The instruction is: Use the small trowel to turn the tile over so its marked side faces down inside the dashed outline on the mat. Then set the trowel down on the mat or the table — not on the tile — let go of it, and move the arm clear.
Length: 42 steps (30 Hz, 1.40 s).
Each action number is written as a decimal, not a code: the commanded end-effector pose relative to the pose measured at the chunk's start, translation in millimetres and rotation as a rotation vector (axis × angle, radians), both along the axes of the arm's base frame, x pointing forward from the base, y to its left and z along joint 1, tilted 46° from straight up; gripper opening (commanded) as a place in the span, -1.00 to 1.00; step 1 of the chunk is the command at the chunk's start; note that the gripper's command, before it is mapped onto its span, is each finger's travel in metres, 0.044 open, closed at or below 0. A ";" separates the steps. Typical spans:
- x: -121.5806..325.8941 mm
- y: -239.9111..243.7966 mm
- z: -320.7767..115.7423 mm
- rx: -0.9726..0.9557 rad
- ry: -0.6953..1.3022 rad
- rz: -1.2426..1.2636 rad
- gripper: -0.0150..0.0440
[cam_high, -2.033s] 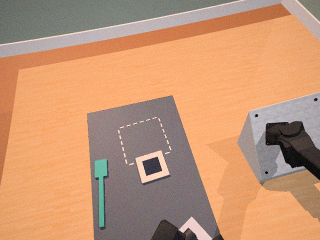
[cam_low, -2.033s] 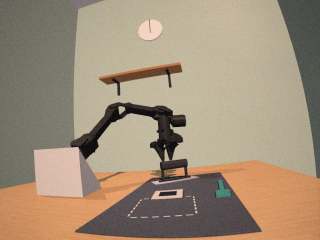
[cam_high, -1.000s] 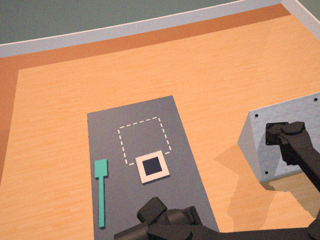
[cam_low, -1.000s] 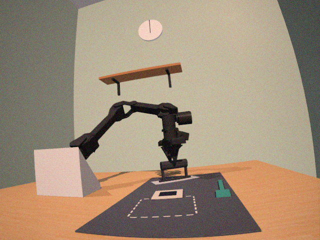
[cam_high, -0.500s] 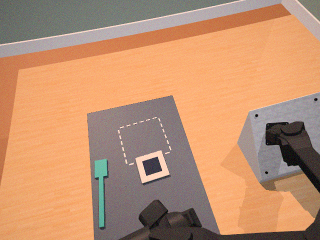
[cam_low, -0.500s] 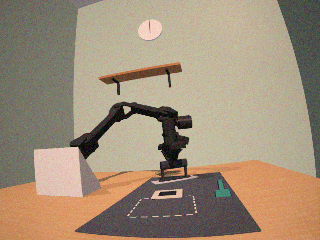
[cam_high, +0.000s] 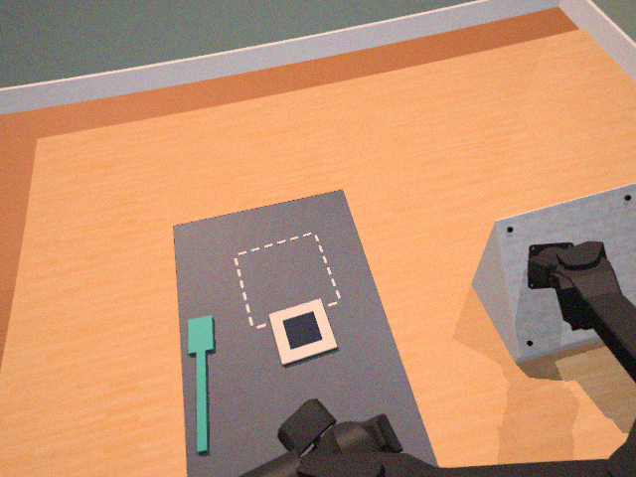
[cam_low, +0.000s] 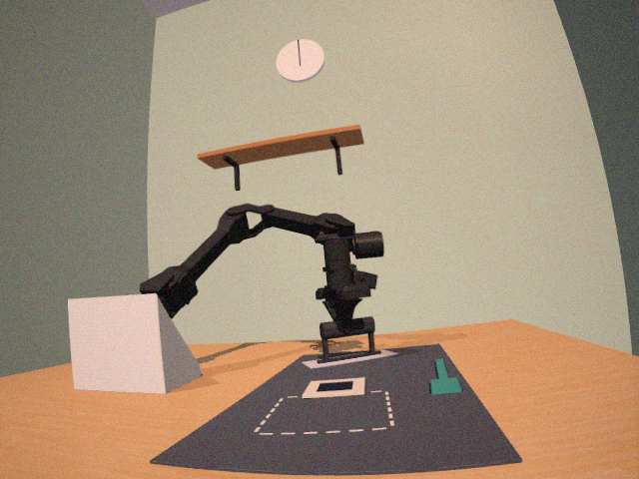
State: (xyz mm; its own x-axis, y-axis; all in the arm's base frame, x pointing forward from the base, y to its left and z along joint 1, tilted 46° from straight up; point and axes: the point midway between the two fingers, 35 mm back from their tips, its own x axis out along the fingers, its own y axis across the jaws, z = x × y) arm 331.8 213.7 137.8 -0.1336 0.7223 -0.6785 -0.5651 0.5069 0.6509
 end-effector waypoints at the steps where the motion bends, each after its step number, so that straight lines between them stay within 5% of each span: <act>1: 1.3 -1.0 -2.1 -0.011 -0.003 -0.005 -0.03; 10: 1.3 -1.0 -2.1 -0.009 -0.017 0.008 -0.05; 37: 1.3 -1.0 -2.1 0.078 -0.492 0.460 -0.05; 42: 1.3 -1.0 -2.1 0.078 -0.492 0.460 0.39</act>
